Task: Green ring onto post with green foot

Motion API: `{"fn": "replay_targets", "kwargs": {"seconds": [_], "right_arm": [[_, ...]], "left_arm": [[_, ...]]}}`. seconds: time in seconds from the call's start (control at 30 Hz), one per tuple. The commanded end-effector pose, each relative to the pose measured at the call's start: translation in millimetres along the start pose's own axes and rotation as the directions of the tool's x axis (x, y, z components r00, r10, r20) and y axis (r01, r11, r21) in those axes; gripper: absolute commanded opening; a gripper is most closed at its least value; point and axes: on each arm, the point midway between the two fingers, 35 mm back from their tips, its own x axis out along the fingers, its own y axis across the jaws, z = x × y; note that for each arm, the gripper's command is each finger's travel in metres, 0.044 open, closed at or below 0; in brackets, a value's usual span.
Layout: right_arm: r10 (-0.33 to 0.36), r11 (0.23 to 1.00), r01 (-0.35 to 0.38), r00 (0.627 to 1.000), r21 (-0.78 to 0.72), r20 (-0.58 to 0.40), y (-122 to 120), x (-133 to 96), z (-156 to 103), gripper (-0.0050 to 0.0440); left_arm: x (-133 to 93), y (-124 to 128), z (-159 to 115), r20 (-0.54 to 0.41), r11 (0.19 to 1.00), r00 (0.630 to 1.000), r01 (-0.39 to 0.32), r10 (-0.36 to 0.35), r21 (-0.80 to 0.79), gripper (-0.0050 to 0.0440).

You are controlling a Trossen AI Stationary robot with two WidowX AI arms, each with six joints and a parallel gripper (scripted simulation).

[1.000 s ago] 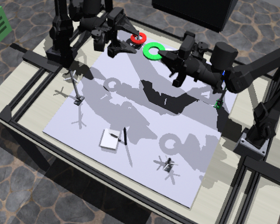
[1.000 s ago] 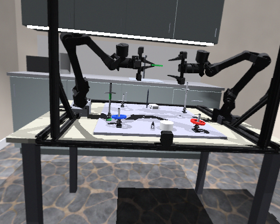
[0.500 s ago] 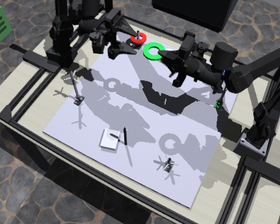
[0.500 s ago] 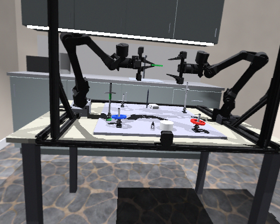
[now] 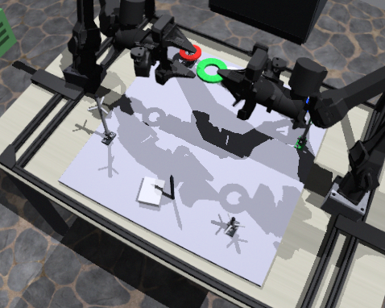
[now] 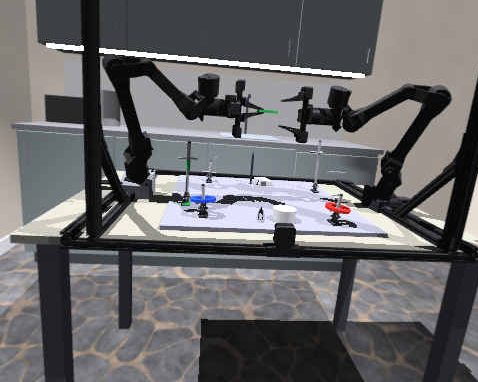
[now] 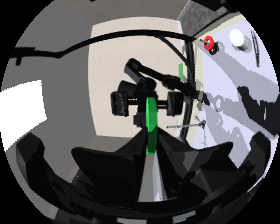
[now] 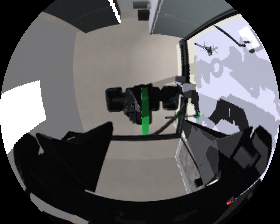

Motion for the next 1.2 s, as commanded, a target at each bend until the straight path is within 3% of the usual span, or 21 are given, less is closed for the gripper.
{"fn": "replay_targets", "kwargs": {"seconds": [0.0,0.6,0.8,0.87,1.03,1.17], "right_arm": [[0.008,1.000,-0.008,1.000,-0.002,-0.003,3.8,8.7,-0.9,0.0400],[0.008,1.000,-0.008,1.000,-0.002,-0.003,2.0,32.2,-1.5,0.0400],[0.008,1.000,-0.008,1.000,-0.002,-0.003,2.0,32.2,-1.5,0.0256],[0.008,1.000,-0.008,1.000,-0.002,-0.003,2.0,32.2,-1.5,0.0256],[0.008,1.000,-0.008,1.000,-0.002,-0.003,2.0,32.2,-1.5,0.0136],[0.008,1.000,-0.008,1.000,-0.002,-0.003,2.0,32.2,-1.5,0.0116]], "left_arm": [[-0.6,-0.9,0.2,0.002,1.000,1.000,0.002,-0.002,-0.003,0.0000],[-0.6,-0.9,0.2,0.002,1.000,1.000,0.002,-0.002,-0.003,0.0000],[-0.6,-0.9,0.2,0.002,1.000,1.000,0.002,-0.002,-0.003,0.0000],[-0.6,-0.9,0.2,0.002,1.000,1.000,0.002,-0.002,-0.003,0.0000],[-0.6,-0.9,0.2,0.002,1.000,1.000,0.002,-0.002,-0.003,0.0000],[-0.6,-0.9,0.2,0.002,1.000,1.000,0.002,-0.002,-0.003,0.0000]]}}
